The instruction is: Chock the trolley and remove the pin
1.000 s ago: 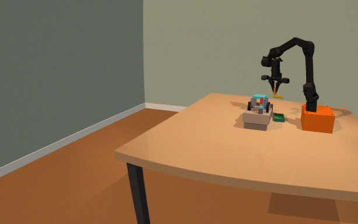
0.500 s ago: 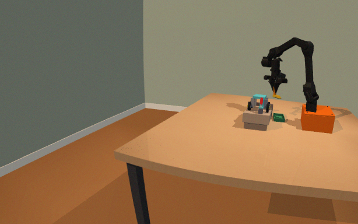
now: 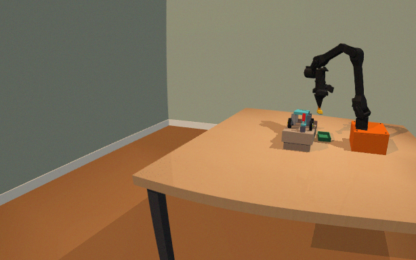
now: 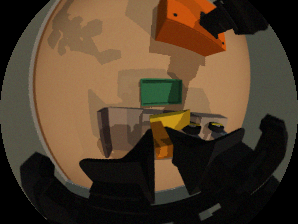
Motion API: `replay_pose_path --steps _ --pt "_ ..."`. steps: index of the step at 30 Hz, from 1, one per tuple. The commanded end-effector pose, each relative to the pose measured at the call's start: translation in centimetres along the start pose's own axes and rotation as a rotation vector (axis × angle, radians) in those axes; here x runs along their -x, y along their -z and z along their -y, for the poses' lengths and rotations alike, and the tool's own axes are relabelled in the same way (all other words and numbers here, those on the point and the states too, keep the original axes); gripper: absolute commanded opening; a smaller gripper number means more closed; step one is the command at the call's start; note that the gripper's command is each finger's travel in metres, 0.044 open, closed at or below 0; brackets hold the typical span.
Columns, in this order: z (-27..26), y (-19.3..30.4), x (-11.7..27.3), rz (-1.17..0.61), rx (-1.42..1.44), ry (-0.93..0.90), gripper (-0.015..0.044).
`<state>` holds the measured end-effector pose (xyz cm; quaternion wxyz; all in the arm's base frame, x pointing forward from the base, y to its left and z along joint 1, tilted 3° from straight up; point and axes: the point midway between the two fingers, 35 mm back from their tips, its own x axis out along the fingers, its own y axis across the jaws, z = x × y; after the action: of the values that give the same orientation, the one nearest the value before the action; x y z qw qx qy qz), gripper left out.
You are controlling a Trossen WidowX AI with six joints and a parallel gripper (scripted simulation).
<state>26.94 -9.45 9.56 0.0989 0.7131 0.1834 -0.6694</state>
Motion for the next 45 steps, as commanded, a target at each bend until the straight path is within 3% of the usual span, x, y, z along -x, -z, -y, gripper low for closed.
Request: replay_pose_path --steps 1,26,45 --pt "-0.1 0.0 -0.1 -0.003 -0.157 0.015 0.0000" --pt "-1.1 2.9 -0.7 -0.006 -0.212 0.018 0.0000" --pt "-1.3 3.0 -4.6 -0.007 -0.211 0.019 0.0000"
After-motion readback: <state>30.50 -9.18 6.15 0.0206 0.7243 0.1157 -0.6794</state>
